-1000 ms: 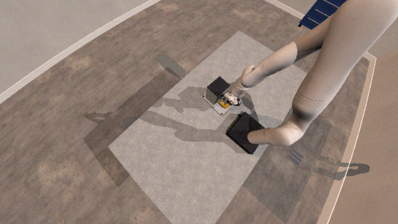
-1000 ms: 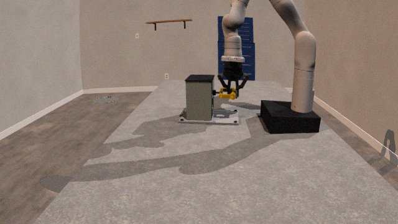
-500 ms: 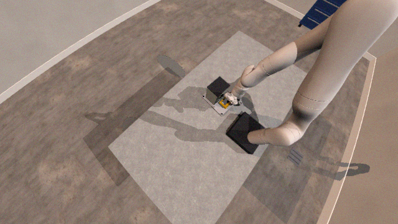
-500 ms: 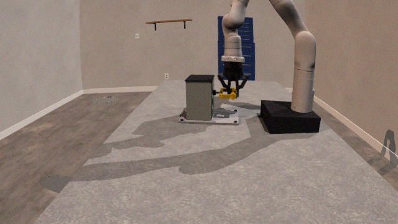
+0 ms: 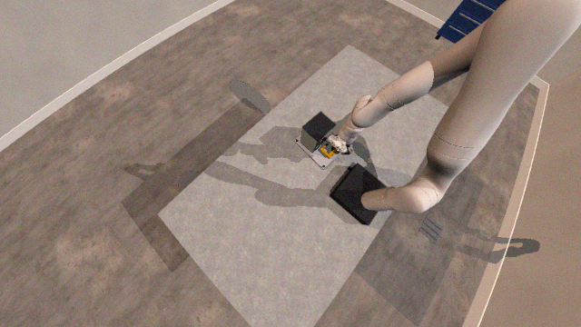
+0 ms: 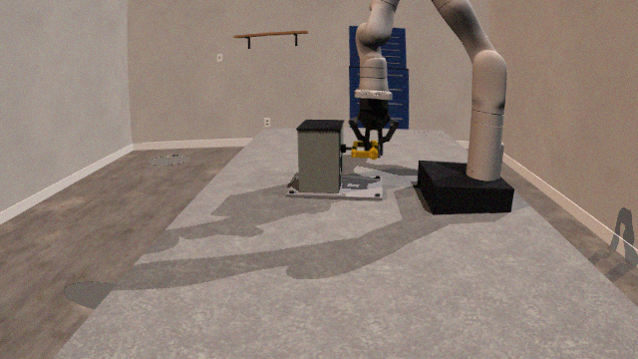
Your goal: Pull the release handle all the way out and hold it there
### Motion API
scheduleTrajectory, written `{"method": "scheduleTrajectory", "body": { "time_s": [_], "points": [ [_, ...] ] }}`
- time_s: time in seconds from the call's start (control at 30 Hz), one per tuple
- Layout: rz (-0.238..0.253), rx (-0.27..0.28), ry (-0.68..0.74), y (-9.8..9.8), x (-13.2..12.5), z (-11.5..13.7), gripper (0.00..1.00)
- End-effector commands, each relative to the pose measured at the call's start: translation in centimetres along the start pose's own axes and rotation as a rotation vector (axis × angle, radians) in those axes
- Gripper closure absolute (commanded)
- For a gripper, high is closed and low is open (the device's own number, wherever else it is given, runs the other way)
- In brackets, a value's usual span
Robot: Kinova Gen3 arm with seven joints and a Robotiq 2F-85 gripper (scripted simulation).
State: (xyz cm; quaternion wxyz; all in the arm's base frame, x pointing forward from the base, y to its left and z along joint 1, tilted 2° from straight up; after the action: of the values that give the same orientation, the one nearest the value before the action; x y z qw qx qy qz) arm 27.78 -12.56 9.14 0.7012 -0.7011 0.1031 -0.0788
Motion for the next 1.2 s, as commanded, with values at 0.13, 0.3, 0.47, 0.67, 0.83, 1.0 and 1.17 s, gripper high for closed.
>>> {"method": "scheduleTrajectory", "body": {
  "time_s": [0.13, 0.3, 0.47, 0.67, 0.83, 1.0, 1.17],
  "points": [
    [0.000, 0.000, 0.000, 0.00, 0.00, 0.00, 1.00],
    [0.000, 0.000, 0.000, 0.00, 0.00, 0.00, 1.00],
    [0.000, 0.000, 0.000, 0.00, 0.00, 0.00, 1.00],
    [0.000, 0.000, 0.000, 0.00, 0.00, 0.00, 1.00],
    [0.000, 0.000, 0.000, 0.00, -0.07, -0.01, 1.00],
    [0.000, 0.000, 0.000, -0.01, -0.36, -0.01, 1.00],
    [0.000, 0.000, 0.000, 0.00, -0.91, -0.02, 1.00]
  ]
}}
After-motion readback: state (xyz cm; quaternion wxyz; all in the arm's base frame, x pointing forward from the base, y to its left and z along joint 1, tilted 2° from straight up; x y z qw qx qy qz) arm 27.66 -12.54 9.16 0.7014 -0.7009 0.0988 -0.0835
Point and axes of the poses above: the point where the finger pads meet when closed, its own y axis out along the fingers, its own x axis across the jaws, z = x × y, the point moved 6 cm from there along -y, back along the fingers, and after that the axes turned 1 degree about y, right-handed, at the moved point
